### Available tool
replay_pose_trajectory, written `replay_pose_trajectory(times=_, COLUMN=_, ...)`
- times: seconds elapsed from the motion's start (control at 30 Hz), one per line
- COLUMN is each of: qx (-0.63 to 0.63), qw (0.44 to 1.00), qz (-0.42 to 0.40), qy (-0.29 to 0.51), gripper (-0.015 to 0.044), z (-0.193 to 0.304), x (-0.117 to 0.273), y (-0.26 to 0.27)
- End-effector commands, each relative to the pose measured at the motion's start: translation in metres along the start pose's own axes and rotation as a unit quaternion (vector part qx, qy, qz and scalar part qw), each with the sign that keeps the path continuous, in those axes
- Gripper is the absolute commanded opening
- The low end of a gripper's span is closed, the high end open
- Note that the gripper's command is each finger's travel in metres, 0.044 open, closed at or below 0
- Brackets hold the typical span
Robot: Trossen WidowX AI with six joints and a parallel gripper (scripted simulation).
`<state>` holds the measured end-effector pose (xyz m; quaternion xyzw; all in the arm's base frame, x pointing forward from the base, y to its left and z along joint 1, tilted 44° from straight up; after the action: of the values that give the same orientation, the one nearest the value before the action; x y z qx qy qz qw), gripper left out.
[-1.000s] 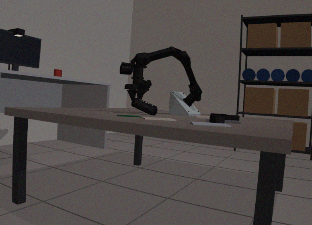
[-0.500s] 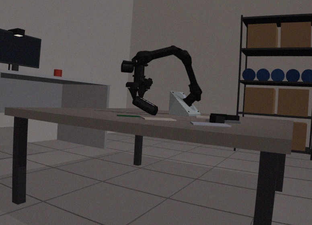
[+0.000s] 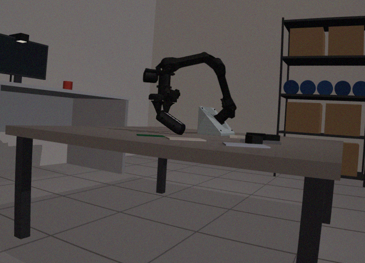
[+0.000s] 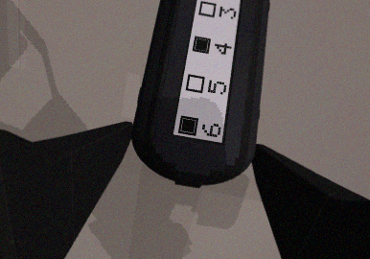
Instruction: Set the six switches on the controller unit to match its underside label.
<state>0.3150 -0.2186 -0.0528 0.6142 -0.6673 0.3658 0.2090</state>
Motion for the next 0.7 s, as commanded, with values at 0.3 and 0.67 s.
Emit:
replay_pose_trajectory(times=0.3, qx=0.002, qw=1.000, qz=0.002, qy=0.000, gripper=0.0336, z=-0.009, x=0.010, y=-0.002)
replay_pose_trajectory(times=0.67, qx=0.002, qw=1.000, qz=0.002, qy=0.000, gripper=0.0336, z=-0.016, x=0.015, y=-0.004)
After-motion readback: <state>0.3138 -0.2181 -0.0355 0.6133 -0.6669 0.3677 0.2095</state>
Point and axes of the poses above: the point midway between the two fingers, 35 mm back from their tips, its own x axis back along the fingers, its own y axis across the jaws, z = x × y, the point moved 2 cm from there along x, back along the fingers, and after that the axes turned 12 degrees about x, right-handed, at the moved point
